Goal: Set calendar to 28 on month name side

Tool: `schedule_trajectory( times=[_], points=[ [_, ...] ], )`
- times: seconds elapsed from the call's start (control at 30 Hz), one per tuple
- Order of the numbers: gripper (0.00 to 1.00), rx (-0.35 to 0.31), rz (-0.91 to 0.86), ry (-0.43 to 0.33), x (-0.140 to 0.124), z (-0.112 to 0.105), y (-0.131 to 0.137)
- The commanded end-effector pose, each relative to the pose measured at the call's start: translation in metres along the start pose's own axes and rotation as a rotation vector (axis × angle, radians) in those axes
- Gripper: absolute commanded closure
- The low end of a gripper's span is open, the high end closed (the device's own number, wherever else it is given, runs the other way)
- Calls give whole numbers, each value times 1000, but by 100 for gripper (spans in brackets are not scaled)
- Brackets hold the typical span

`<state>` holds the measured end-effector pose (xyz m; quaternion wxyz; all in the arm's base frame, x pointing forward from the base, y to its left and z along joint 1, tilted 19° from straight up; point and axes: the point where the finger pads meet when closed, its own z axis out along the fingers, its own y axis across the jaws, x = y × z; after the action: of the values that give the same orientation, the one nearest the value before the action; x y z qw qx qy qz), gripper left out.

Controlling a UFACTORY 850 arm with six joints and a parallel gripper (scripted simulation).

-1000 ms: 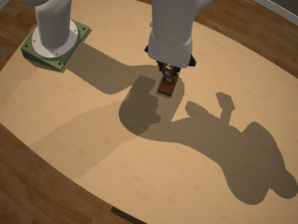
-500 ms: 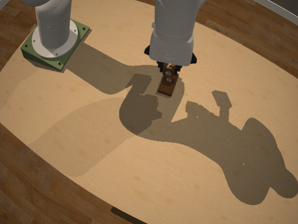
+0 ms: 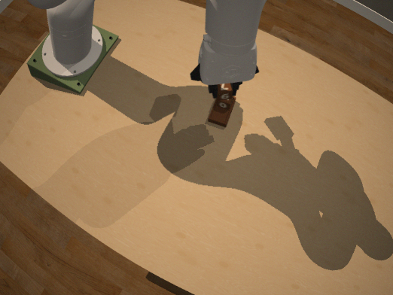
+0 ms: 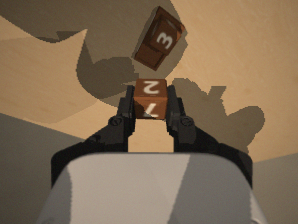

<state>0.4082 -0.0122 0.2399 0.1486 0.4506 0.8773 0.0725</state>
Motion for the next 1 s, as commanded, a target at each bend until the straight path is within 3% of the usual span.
schedule_trajectory(
  times=[0.0,0.3,0.4,0.97],
  points=[
    [71,-15,-172,15,0,0,1],
    [71,-17,-412,13,0,-1,1],
    [71,-17,-420,13,0,-1,1],
    [71,-20,-905,8,0,-1,1]
  ],
)
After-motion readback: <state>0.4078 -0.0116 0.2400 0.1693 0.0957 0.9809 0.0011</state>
